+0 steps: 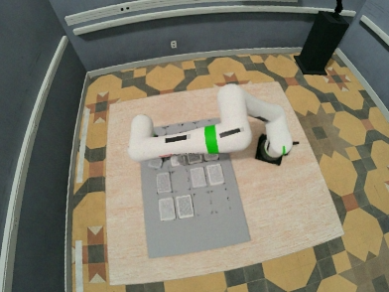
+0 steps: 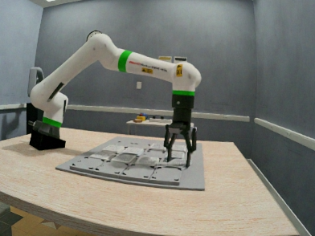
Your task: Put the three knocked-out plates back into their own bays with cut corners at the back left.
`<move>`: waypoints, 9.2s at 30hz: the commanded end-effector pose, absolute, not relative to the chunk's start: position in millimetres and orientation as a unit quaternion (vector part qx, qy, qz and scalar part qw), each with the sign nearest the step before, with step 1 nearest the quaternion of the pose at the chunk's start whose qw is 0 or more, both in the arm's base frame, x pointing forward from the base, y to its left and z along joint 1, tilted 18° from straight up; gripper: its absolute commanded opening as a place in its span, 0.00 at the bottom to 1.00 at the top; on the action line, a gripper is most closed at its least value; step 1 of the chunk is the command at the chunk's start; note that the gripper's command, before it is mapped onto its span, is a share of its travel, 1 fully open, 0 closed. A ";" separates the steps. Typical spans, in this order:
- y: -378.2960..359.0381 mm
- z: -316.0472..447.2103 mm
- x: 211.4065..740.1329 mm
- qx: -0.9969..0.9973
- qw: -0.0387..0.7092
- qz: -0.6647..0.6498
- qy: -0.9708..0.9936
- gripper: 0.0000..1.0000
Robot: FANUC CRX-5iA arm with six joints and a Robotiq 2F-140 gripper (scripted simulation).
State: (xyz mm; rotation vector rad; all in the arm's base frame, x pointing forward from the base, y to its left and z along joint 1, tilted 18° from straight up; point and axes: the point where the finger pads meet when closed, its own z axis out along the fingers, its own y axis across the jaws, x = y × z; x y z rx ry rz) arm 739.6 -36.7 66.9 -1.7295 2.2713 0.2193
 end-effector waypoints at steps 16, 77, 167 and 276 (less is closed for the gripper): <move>-37.7 69.3 740.1 -0.598 0.140 0.075 0.786 0.10; -48.3 104.4 735.3 -0.598 0.140 0.075 0.786 0.10; -39.5 76.1 711.3 -0.724 0.150 0.050 0.672 0.10; -36.4 65.5 712.9 -0.723 0.150 0.050 0.672 0.10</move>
